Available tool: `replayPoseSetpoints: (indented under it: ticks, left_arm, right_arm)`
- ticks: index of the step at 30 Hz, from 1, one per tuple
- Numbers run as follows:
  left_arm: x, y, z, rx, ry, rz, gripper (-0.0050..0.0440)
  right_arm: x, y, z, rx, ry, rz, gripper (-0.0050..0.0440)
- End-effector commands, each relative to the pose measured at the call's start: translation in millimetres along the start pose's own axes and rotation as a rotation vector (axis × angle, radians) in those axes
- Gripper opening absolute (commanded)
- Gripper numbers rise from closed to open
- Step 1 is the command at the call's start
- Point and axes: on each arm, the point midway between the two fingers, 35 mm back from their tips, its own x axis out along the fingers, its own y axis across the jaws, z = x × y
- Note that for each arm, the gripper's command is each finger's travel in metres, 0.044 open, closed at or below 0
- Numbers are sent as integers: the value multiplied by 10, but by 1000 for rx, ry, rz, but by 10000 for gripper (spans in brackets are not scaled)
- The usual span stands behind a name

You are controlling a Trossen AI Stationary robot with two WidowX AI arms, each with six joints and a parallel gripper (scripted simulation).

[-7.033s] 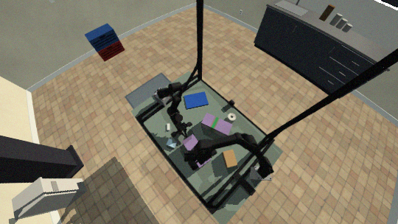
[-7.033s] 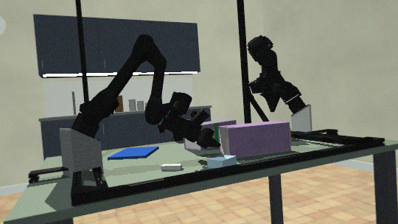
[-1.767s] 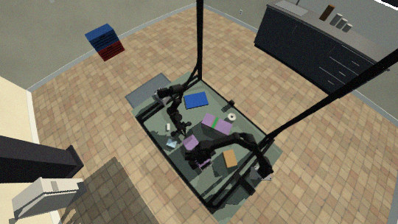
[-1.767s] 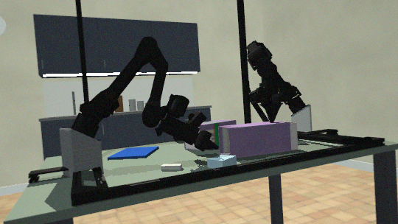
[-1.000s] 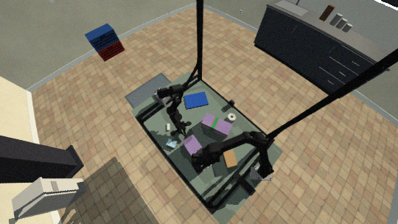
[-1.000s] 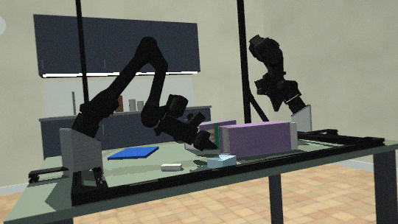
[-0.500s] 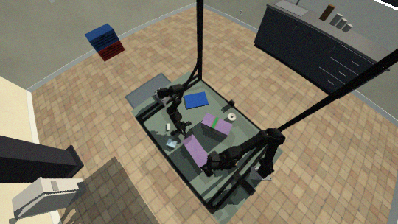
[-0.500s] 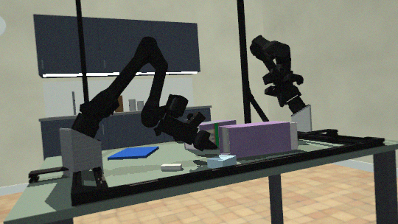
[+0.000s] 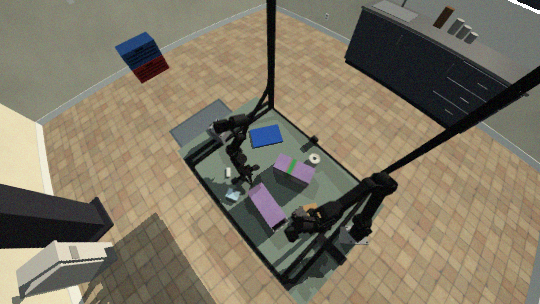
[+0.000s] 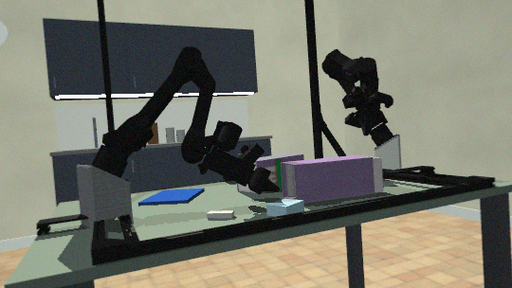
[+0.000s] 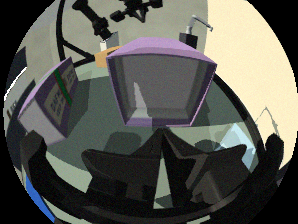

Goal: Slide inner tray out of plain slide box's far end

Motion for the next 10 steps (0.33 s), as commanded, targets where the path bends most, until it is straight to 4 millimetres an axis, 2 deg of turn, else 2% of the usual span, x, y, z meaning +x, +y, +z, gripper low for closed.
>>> replayPoseSetpoints:
  ticks: [1, 5, 10]
  left_arm:
    - [-17, -21, -5, -6, -10, 7, 0]
    - [-17, -21, -5, -6, -10, 7, 0]
    - [-17, -21, -5, -6, -10, 7, 0]
  right_arm:
    - [-72, 0, 180, -3, -6, 3, 0]
    - [-214, 13, 464, -10, -29, 8, 0]
    - [-294, 6, 515, -3, -6, 3, 0]
